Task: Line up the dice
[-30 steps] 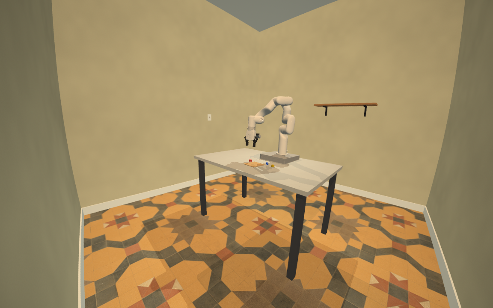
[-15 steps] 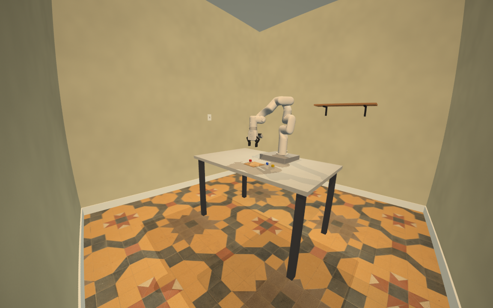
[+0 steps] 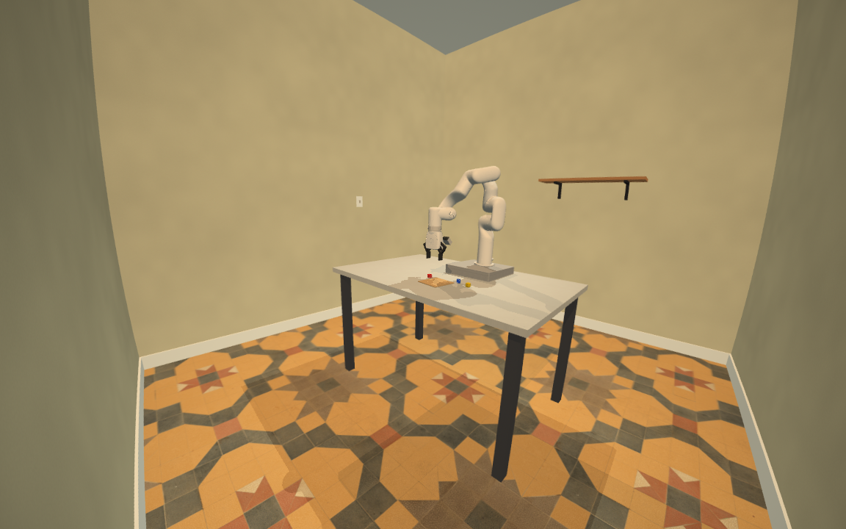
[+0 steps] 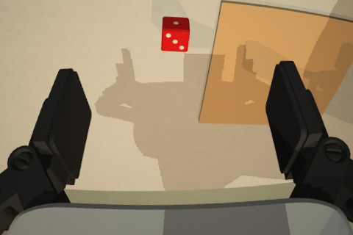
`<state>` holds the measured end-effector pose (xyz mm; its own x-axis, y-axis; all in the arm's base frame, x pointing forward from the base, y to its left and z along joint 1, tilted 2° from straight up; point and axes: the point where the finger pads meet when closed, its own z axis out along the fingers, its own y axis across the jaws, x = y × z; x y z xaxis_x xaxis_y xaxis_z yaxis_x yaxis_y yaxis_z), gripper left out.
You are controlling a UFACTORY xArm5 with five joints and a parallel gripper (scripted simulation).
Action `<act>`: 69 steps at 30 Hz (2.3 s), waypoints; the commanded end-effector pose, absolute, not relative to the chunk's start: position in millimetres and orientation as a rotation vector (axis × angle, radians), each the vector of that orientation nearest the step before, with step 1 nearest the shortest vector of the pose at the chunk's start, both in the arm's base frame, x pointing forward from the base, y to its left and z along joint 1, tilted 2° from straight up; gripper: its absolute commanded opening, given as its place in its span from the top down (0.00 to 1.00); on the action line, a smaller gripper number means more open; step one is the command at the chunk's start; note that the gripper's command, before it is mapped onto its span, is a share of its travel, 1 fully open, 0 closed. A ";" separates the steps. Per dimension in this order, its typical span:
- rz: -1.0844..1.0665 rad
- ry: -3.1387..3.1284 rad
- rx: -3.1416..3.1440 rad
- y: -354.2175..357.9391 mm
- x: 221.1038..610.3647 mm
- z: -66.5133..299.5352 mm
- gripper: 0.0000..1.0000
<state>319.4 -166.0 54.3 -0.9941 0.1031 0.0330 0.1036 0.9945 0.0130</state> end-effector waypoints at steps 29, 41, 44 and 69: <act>-0.019 -3.111 -0.161 -166.7 322.4 -8.2 0.00; -0.019 -3.111 -0.161 -166.7 322.4 -8.2 0.00; -0.019 -3.111 -0.161 -166.7 322.4 -8.2 0.00; -0.009 -3.108 -0.161 -81.3 315.5 -7.6 0.00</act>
